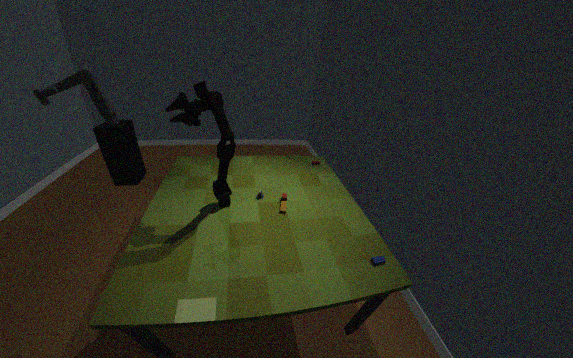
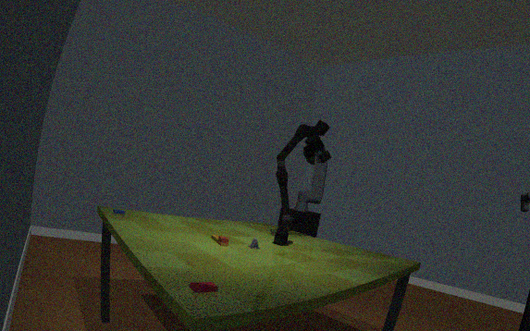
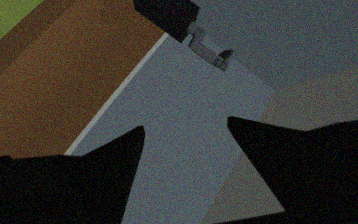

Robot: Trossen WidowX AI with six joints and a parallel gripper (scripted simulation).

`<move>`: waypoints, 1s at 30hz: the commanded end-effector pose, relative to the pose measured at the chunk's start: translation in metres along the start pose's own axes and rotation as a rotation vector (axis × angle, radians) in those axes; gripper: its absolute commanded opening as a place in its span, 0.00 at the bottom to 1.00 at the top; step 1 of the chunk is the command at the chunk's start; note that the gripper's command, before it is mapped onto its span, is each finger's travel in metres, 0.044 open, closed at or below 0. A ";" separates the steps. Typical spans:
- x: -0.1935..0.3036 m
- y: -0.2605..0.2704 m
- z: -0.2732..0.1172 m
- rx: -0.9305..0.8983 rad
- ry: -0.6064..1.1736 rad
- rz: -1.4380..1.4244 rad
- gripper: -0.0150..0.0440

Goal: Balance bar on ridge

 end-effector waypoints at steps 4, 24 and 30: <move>0.003 0.007 0.000 -0.024 0.010 0.038 0.79; 0.030 0.110 -0.032 -0.375 0.258 0.621 0.79; 0.032 0.140 -0.051 -0.450 0.366 0.830 0.79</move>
Point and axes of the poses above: the point midway between the two fingers, 35 mm back from their tips, its own z axis out along the fingers, its own y axis across the jaws, x = y × z, the point moved 1 cm from there along -z, back along the fingers, and after that the axes turned 14 degrees about -z, right-handed, at the moved point
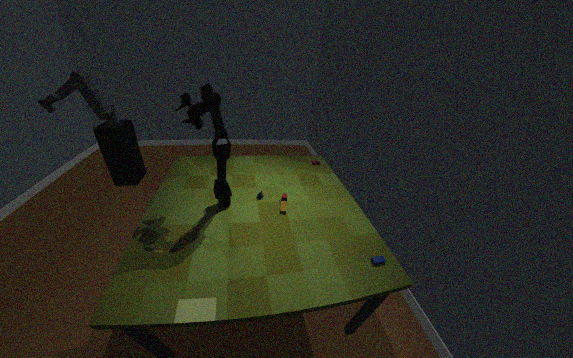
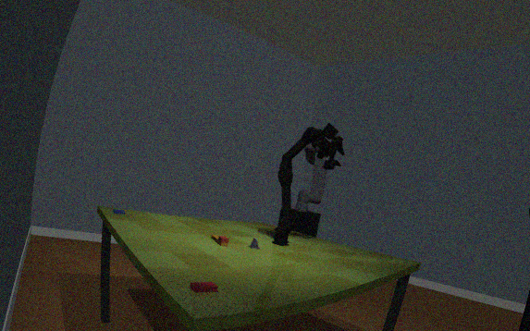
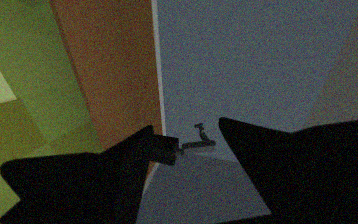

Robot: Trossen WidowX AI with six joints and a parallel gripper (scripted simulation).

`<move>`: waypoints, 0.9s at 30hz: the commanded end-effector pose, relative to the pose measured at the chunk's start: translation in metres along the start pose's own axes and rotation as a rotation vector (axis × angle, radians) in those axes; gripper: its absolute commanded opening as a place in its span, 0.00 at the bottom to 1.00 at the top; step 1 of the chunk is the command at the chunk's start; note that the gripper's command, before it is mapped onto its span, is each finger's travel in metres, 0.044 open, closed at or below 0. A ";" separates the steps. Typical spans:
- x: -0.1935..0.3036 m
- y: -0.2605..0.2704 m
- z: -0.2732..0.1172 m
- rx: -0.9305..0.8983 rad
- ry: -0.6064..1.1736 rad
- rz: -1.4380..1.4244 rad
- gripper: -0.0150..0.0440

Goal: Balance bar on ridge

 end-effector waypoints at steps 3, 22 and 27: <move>0.027 0.025 -0.002 -0.069 0.090 0.211 0.79; 0.082 0.088 -0.033 -0.164 0.371 0.680 0.79; 0.097 0.111 -0.047 -0.174 0.471 0.875 0.79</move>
Point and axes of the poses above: the point midway between the two fingers, 35 mm back from their tips, its own z axis out along the fingers, its own y axis across the jaws, x = y × z, the point moved 1 cm from there along -z, back along the fingers, and after that the axes turned 14 degrees about -z, right-handed, at the moved point
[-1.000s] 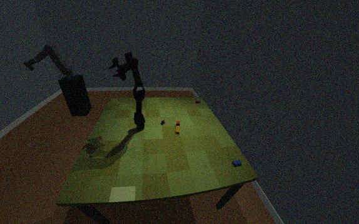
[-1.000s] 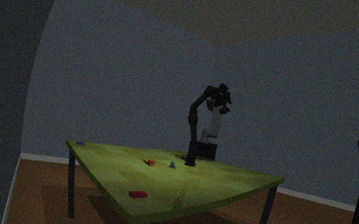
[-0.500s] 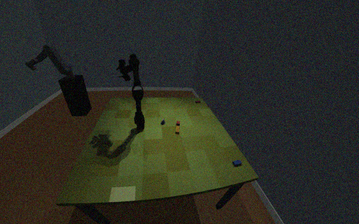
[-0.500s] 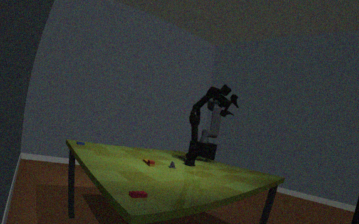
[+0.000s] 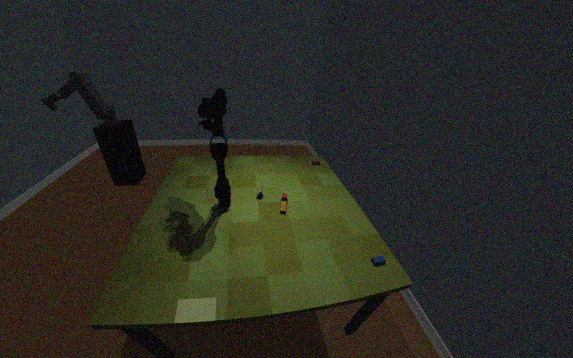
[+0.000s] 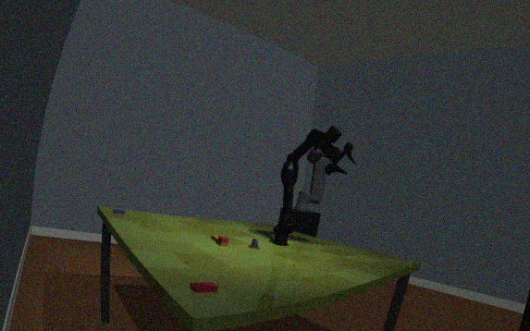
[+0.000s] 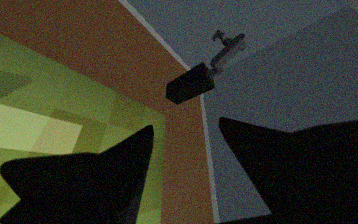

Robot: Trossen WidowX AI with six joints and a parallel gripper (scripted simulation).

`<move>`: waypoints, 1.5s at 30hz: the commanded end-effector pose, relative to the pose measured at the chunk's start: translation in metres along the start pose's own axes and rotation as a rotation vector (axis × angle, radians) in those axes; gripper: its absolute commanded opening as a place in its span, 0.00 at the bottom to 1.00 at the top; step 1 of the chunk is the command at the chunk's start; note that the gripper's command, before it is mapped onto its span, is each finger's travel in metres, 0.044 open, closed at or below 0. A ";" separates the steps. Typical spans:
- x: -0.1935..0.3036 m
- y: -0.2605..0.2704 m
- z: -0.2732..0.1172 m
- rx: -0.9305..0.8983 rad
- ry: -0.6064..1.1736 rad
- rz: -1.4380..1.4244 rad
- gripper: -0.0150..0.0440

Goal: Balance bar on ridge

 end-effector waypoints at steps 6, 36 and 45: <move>0.056 0.016 -0.003 -0.022 0.159 0.346 0.79; 0.198 0.097 -0.073 0.161 0.647 1.310 0.79; 0.227 0.134 -0.107 0.299 0.783 1.651 0.79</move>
Point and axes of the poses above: the point midway between the two fingers, 35 mm back from their tips, its own z axis out along the fingers, its own y axis across the jaws, x = y × z, the point moved 1 cm from there along -z, back along the fingers, and after that the axes turned 14 degrees about -z, right-handed, at the moved point
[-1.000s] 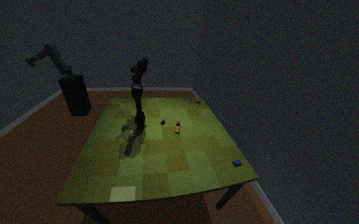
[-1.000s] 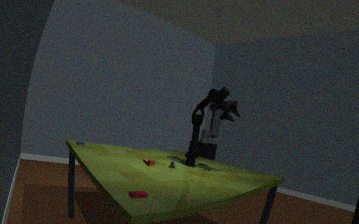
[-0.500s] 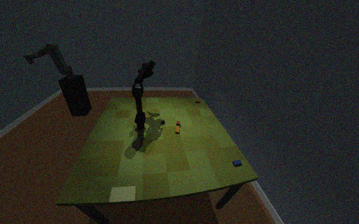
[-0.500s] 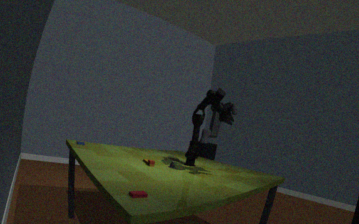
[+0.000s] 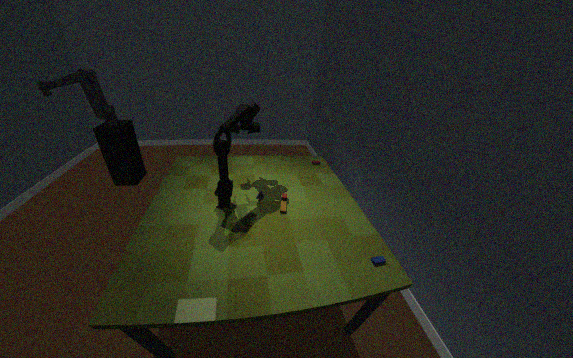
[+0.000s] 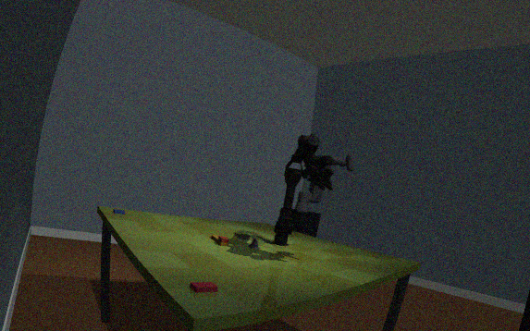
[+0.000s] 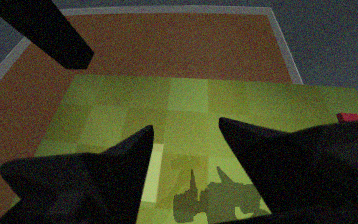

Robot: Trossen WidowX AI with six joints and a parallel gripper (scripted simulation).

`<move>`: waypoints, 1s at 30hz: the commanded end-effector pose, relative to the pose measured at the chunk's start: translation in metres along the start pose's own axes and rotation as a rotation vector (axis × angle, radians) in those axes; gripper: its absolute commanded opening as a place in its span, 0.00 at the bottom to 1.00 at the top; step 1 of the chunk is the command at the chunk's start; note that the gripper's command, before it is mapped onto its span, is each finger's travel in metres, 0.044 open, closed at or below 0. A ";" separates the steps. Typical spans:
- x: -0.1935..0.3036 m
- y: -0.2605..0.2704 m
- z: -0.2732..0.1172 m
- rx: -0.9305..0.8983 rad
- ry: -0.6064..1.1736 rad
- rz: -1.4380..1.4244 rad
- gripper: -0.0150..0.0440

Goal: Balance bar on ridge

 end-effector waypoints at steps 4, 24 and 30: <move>0.029 -0.025 0.001 0.059 0.057 0.211 0.79; 0.129 -0.084 -0.021 0.282 0.168 0.960 0.79; 0.164 -0.096 -0.029 0.363 0.191 1.220 0.79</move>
Point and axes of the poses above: the point midway between the two fingers, 35 mm back from their tips, its own z axis out along the fingers, its own y axis across the jaws, x = y × z, the point moved 1 cm from there along -z, back along the fingers, and after that the axes turned 14 degrees about -z, right-handed, at the moved point
